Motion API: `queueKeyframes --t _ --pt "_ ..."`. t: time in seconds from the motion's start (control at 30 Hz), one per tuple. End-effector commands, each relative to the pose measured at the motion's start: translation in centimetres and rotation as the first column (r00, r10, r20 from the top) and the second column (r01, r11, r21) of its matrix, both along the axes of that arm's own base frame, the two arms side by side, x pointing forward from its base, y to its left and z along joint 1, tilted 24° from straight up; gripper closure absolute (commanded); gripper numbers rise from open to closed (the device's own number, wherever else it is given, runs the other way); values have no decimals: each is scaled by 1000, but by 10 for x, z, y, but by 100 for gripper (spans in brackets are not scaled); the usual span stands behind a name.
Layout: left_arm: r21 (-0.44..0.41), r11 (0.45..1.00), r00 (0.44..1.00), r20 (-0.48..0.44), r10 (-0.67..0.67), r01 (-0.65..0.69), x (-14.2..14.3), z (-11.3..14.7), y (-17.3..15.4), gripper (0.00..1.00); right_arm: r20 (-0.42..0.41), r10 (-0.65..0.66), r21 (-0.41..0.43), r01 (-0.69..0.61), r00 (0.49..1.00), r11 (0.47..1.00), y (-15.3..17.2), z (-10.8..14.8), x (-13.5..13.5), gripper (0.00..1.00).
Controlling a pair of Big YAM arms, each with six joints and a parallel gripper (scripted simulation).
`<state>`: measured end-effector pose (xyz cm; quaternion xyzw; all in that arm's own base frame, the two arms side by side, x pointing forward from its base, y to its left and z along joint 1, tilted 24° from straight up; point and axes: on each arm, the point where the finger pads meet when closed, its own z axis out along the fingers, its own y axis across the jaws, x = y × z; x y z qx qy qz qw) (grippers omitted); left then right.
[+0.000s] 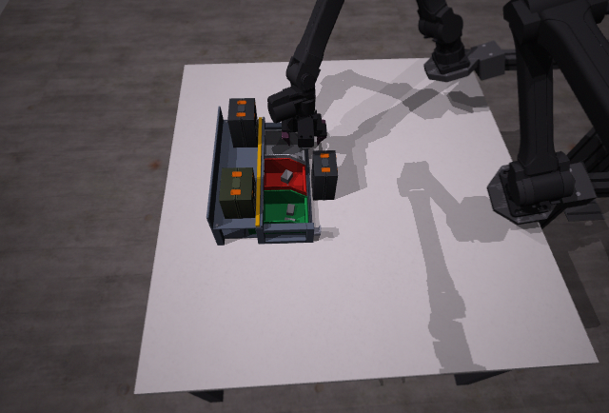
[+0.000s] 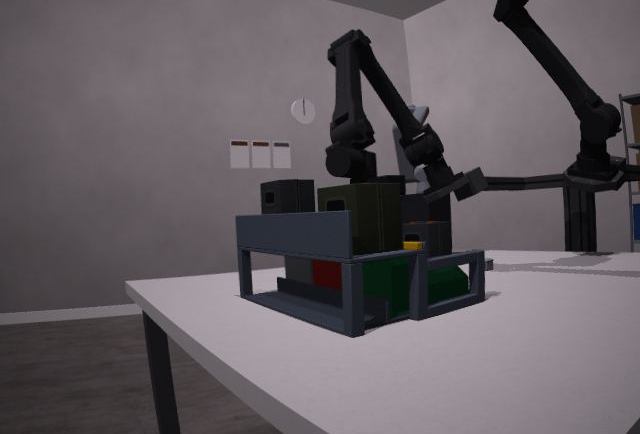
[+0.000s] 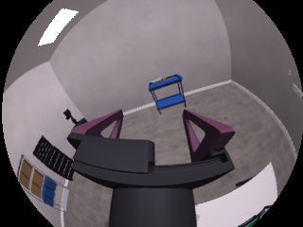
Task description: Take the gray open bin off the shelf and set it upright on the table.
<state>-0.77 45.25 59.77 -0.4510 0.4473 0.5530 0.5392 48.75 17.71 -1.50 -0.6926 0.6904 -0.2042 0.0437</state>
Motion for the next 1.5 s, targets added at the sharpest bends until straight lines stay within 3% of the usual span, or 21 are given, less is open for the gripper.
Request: queueKeyframes --t 0.0,0.17,0.47,0.6,1.0,1.47 --pt "37 999 1000 8 12 -12 -5 13 -6 0 11 -6 6 6 1000 1000 5 20 -4 10" --pt "37 999 1000 8 12 -12 -5 13 -6 0 2 -12 2 12 1000 1000 5 23 -5 10" --pt "37 999 1000 8 12 -12 -5 13 -6 0 41 -20 23 19 999 1000 12 60 2 10" --pt "37 999 1000 8 12 -12 -5 13 -6 0 -7 -8 -2 8 1000 1000 11 40 -13 10" --pt "37 999 1000 8 12 -12 -5 13 -6 0 13 -2 8 1 1000 1000 14 53 -14 10" --pt "37 999 1000 8 12 -12 -5 13 -6 0 2 -2 1 2 1000 1000 11 49 -19 10"
